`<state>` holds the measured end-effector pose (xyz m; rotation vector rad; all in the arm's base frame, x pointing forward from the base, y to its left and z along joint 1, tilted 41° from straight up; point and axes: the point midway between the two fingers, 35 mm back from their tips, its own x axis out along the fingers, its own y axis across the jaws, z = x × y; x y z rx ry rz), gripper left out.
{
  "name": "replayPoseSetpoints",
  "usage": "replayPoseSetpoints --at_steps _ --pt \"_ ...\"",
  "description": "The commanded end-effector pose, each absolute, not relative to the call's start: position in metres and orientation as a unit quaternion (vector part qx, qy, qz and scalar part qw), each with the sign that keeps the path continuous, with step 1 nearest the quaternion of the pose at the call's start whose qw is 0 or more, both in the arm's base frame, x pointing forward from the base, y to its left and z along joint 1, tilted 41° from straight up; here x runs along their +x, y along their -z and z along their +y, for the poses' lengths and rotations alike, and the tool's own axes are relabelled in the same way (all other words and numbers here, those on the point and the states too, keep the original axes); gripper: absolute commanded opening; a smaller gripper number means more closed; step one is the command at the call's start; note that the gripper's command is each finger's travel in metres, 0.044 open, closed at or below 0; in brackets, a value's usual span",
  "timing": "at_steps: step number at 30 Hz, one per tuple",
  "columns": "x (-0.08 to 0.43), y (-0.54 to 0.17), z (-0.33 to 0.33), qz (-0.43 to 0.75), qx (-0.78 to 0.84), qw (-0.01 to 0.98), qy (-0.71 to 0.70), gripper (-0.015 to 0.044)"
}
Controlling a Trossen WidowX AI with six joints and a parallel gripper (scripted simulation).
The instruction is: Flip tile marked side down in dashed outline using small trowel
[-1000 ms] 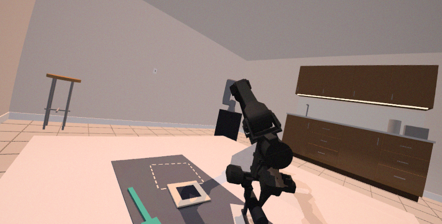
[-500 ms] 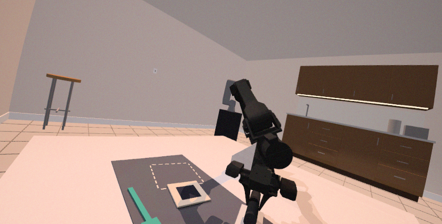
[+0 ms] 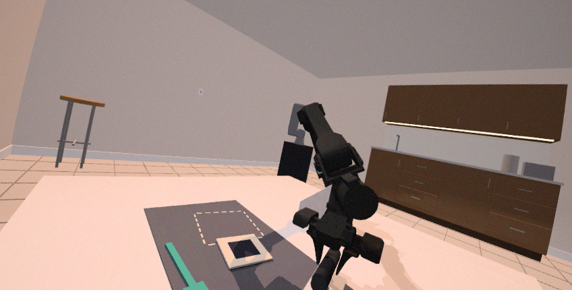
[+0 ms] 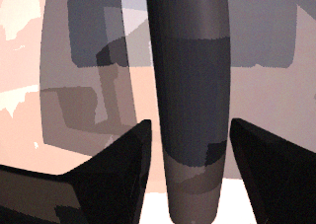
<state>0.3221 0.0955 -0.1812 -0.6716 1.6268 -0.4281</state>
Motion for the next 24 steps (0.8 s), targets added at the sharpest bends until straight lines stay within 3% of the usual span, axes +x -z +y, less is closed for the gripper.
replayPoseSetpoints --at_steps 1,19,24 --pt "0.322 0.181 0.096 0.706 -0.290 0.618 0.187 0.0270" --pt "0.322 0.181 0.096 0.706 -0.290 0.618 0.187 0.0270" --pt "0.322 0.148 0.123 0.704 -0.284 0.621 0.194 0.0270"
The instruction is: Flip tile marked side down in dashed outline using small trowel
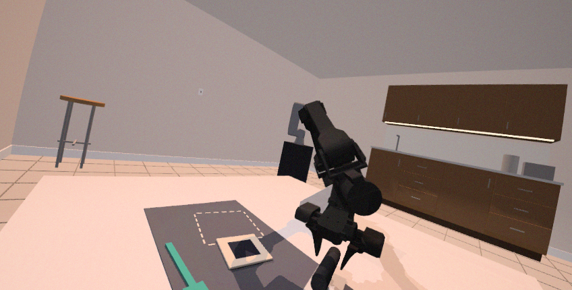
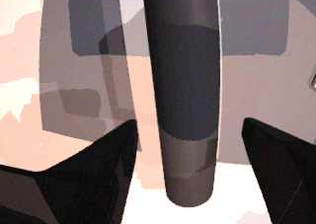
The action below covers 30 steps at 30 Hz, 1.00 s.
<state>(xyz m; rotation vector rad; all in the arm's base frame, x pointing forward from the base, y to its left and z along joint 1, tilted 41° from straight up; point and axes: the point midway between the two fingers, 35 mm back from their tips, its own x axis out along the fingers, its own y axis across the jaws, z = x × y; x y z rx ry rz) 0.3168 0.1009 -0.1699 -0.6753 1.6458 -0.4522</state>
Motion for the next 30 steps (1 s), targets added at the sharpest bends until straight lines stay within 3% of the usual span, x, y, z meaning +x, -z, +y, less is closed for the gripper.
replayPoseSetpoints --at_steps 1,30 --pt "0.322 0.146 0.125 0.704 -0.284 0.621 0.195 0.0270" --pt "0.330 0.165 0.112 0.713 -0.315 0.606 0.158 0.0270"
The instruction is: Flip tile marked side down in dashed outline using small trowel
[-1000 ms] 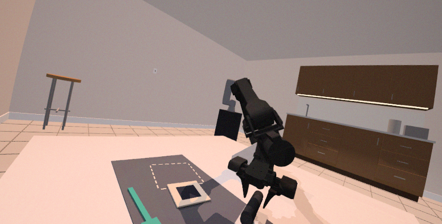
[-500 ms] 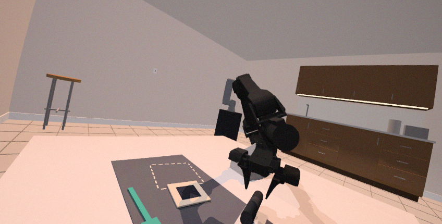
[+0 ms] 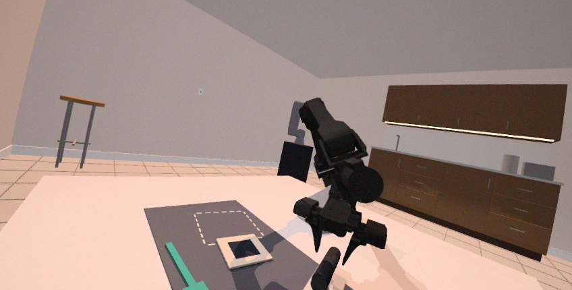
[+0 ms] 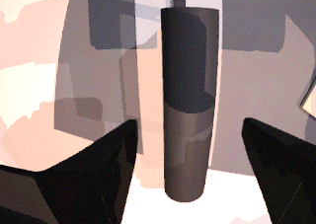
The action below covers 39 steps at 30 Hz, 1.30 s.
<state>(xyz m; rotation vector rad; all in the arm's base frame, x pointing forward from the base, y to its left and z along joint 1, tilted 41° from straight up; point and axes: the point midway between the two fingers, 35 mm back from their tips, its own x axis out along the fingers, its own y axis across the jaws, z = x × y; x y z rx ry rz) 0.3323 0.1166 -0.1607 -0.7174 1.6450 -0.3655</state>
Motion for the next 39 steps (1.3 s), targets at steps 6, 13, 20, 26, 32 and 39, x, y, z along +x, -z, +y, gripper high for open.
replayPoseSetpoints --at_steps 6,13,20,26,32,39 --pt "0.329 0.172 0.106 0.713 -0.315 0.606 0.158 0.0270" --pt "0.328 0.181 0.098 0.713 -0.315 0.606 0.159 0.0270" --pt "0.328 0.183 0.097 0.713 -0.315 0.606 0.159 0.0165" --pt "0.328 0.183 0.097 0.713 -0.315 0.606 0.159 0.0130" --pt "0.328 0.183 0.097 0.713 -0.315 0.606 0.159 0.0130" --pt "0.328 0.183 0.097 0.713 -0.315 0.606 0.159 0.0130"
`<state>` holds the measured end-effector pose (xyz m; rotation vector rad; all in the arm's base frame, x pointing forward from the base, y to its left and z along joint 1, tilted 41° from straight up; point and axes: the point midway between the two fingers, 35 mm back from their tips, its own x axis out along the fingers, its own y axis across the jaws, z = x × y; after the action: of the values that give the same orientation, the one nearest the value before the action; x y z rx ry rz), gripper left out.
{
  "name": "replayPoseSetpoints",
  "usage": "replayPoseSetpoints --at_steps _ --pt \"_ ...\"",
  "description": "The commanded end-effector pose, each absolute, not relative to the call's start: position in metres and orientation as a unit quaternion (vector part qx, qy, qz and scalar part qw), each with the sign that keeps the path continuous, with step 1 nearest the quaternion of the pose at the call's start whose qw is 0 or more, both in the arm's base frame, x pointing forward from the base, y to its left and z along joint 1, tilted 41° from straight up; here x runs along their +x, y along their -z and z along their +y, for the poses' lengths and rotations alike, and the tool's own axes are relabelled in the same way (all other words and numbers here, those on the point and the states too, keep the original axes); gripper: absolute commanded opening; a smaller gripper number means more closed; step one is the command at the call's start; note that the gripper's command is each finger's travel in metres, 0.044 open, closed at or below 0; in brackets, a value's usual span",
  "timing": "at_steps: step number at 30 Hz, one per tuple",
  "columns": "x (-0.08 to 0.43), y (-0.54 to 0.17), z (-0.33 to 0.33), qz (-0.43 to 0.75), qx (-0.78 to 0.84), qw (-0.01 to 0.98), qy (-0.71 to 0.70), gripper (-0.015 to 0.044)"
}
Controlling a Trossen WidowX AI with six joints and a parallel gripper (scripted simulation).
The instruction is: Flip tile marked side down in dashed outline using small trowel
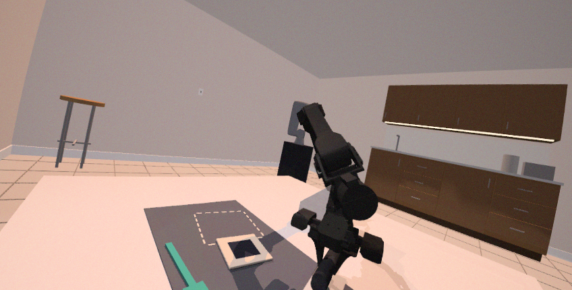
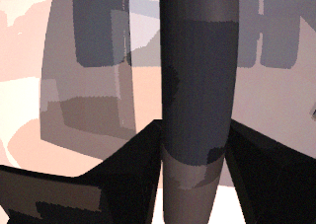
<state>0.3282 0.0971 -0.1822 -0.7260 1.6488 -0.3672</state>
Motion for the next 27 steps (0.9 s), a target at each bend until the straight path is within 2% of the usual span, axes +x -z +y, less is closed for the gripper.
replayPoseSetpoints --at_steps 1,6,27 --pt "0.3279 0.1826 0.0967 0.713 -0.315 0.606 0.159 0.0130" --pt "0.3279 0.1826 0.0967 0.711 -0.309 0.609 0.166 0.0130" --pt "0.3279 0.1826 0.0967 0.628 -0.111 0.674 0.373 0.0130"
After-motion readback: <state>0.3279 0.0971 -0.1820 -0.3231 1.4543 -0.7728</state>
